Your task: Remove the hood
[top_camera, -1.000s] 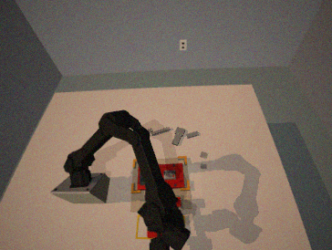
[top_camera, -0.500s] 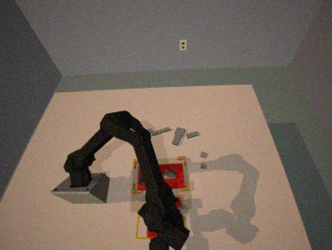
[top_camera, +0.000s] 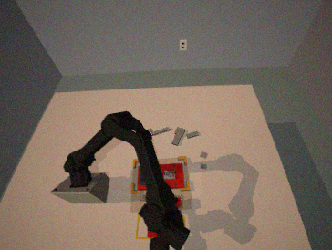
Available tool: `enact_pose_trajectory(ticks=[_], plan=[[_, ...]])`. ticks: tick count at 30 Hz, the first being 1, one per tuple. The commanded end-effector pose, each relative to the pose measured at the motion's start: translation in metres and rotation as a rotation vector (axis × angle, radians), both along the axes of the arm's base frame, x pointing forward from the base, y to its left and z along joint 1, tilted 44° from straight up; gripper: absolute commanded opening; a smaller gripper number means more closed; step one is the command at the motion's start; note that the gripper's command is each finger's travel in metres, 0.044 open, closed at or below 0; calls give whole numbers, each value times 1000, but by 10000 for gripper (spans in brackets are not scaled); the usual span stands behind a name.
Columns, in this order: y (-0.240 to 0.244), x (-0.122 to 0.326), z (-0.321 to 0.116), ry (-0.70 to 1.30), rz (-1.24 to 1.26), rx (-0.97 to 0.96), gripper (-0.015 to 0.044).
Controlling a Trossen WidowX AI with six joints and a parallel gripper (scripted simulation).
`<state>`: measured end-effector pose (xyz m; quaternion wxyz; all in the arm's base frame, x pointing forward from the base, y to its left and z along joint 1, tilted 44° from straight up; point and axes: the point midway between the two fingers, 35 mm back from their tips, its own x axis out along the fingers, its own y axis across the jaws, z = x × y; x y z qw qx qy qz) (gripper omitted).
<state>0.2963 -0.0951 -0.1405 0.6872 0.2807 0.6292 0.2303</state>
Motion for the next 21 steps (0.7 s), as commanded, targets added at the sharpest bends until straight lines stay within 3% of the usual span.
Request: enact_pose_trajectory(ticks=[1, 21], plan=[[3, -1, -2, 5, -5, 7, 0], [10, 0, -9, 5, -5, 8, 0]])
